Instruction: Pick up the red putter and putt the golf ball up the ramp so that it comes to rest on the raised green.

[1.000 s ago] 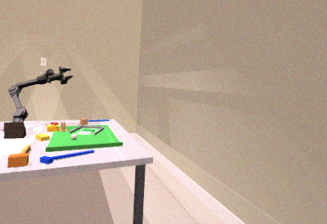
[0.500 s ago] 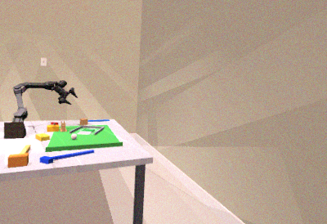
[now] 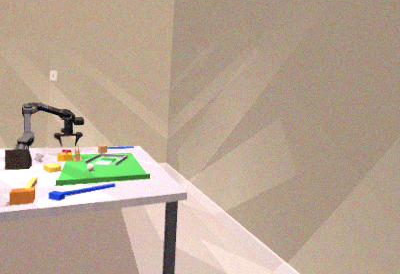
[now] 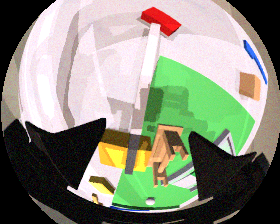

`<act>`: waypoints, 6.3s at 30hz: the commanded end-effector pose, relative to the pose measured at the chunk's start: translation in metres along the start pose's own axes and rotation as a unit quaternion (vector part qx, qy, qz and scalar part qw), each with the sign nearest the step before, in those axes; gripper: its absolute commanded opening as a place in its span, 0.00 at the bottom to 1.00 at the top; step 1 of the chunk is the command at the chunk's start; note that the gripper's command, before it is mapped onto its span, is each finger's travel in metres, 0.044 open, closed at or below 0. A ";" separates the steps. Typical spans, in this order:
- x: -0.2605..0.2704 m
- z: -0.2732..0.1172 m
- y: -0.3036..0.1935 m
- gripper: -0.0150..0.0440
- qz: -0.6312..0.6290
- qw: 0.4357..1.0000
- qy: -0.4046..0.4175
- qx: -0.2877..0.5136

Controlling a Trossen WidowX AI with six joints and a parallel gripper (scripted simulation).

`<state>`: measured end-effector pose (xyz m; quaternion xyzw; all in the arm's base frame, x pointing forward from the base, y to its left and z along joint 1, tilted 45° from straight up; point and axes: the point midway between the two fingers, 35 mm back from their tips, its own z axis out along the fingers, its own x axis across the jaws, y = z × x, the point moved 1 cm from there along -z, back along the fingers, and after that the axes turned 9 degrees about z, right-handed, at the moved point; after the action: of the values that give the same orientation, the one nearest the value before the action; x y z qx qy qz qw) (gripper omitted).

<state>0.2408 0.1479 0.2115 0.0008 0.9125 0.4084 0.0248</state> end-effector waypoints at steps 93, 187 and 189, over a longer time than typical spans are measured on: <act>0.004 -0.023 -0.005 0.25 0.059 0.998 0.022 -0.010; -0.068 -0.048 -0.336 0.25 0.966 0.035 0.206 -0.155; -0.067 -0.046 -0.338 0.25 0.965 0.034 0.207 -0.154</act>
<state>0.3143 -0.1136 -0.0026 0.7929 -0.0275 0.1796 -0.5817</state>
